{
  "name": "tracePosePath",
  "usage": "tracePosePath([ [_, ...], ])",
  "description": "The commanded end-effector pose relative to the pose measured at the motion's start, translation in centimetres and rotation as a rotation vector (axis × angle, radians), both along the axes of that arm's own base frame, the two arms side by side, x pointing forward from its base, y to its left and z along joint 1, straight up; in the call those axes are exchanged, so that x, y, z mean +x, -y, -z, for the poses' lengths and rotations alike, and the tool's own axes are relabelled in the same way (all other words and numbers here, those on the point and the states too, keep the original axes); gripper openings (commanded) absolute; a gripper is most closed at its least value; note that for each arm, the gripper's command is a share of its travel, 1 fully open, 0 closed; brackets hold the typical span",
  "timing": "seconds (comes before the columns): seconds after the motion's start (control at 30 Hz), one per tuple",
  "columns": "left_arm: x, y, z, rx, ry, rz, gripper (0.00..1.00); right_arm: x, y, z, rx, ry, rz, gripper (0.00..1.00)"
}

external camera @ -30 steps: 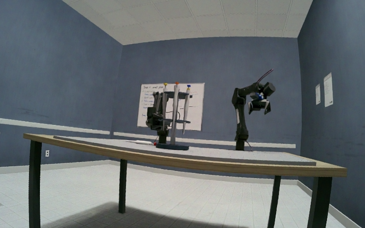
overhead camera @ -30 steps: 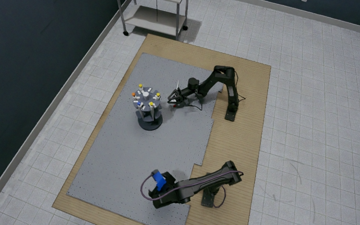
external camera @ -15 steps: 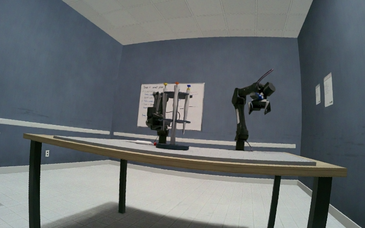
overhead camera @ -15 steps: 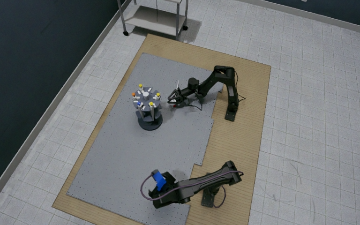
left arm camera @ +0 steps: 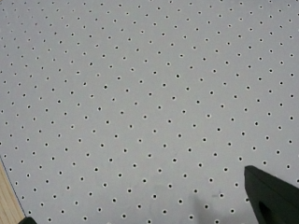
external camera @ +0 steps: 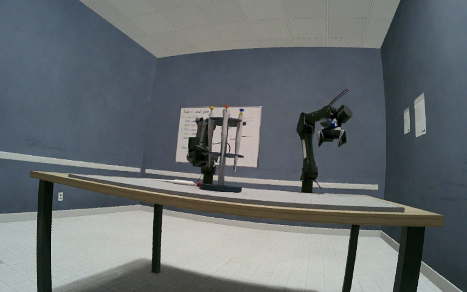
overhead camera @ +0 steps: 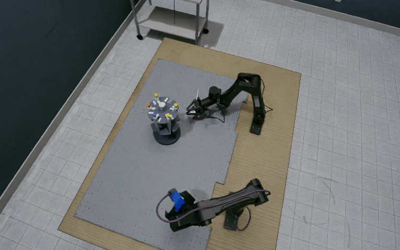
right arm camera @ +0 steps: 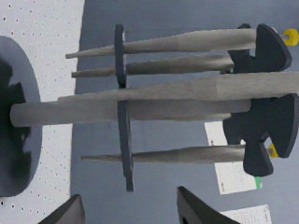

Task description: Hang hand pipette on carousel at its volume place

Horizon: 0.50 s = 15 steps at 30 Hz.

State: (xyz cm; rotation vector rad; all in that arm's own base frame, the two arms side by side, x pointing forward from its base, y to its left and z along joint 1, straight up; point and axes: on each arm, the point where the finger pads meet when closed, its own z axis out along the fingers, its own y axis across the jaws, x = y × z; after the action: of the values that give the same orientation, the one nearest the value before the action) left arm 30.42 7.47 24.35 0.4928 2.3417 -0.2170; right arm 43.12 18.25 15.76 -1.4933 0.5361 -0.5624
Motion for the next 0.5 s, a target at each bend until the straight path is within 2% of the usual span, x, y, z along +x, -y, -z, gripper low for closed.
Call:
tracePosePath([
  [0.0, 0.4, -0.1, -0.9, 0.008, 0.039, 0.01, 1.0, 0.6, 0.3, -0.7, 0.007, 0.0, 0.013, 0.49],
  [0.47, 0.4, -0.1, -0.9, 0.008, 0.039, 0.01, 1.0, 0.2, 0.1, 0.1, 0.001, -0.005, 0.003, 0.49],
])
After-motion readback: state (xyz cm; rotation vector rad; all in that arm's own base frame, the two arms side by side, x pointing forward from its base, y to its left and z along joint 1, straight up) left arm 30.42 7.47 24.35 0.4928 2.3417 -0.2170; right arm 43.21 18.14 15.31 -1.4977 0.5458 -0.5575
